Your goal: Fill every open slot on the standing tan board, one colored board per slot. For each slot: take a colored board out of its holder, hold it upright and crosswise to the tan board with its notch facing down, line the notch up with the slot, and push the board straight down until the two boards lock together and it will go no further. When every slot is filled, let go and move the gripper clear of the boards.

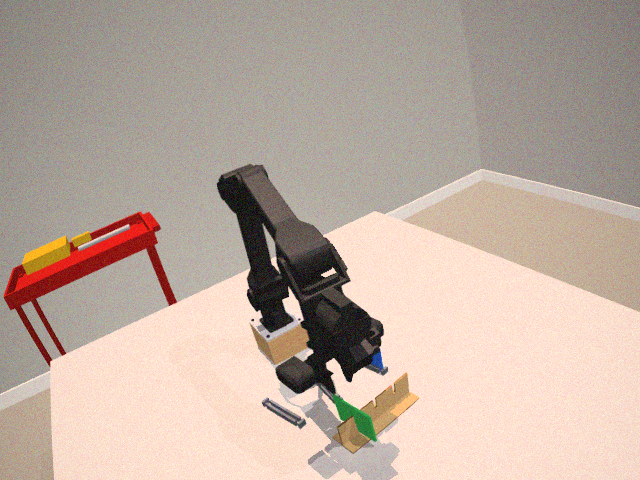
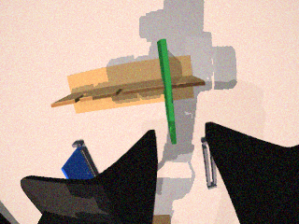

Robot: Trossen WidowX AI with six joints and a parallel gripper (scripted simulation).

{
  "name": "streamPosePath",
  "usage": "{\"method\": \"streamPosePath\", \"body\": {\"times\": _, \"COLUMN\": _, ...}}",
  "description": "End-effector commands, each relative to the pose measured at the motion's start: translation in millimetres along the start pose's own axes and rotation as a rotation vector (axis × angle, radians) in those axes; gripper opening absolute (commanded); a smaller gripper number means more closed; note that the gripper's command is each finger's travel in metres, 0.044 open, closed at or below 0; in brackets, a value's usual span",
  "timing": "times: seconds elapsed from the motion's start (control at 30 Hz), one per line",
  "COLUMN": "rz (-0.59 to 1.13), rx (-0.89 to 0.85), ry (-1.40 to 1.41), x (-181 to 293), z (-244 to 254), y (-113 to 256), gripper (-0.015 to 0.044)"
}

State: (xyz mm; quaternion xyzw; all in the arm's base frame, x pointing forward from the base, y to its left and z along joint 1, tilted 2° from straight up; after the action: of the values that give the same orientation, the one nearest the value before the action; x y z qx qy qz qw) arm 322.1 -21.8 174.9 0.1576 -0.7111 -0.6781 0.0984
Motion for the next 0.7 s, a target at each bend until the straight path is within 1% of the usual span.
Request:
{"method": "streamPosePath", "body": {"times": 0.0, "rz": 0.024, "rx": -0.009, "ry": -0.004, "x": -2, "z": -1, "y": -1, "gripper": 0.0164}}
{"method": "streamPosePath", "body": {"times": 0.03, "rz": 0.024, "rx": -0.009, "ry": -0.004, "x": -3, "z": -1, "y": -1, "gripper": 0.0164}}
{"method": "streamPosePath", "body": {"times": 0.07, "rz": 0.018, "rx": -0.006, "ry": -0.004, "x": -3, "z": -1, "y": 1, "gripper": 0.0184}}
{"method": "streamPosePath", "body": {"times": 0.17, "rz": -0.048, "rx": 0.024, "ry": -0.005, "x": -7, "z": -3, "y": 21, "gripper": 0.0184}}
{"method": "streamPosePath", "body": {"times": 0.27, "rz": -0.05, "rx": 0.023, "ry": -0.014, "x": 0, "z": 2, "y": 27, "gripper": 0.0184}}
{"method": "streamPosePath", "body": {"times": 0.37, "rz": -0.029, "rx": 0.011, "ry": -0.053, "x": 31, "z": 22, "y": 40, "gripper": 0.0184}}
{"method": "streamPosePath", "body": {"times": 0.47, "rz": -0.019, "rx": 0.006, "ry": -0.072, "x": 47, "z": 32, "y": 45, "gripper": 0.0184}}
{"method": "streamPosePath", "body": {"times": 0.67, "rz": 0.027, "rx": -0.011, "ry": -0.151, "x": 115, "z": 68, "y": 52, "gripper": 0.0184}}
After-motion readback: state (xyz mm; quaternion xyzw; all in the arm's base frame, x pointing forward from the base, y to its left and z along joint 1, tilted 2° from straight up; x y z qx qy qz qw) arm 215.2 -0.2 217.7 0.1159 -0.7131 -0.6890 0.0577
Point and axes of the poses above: the point midway between the two fingers, 35 mm back from their tips, its own y axis back along the fingers, its own z axis across the jaws, x = y × z, the point moved 8 cm from there along y, back along the fingers, and after that the axes turned 13 degrees about y, right-handed, at the moved point
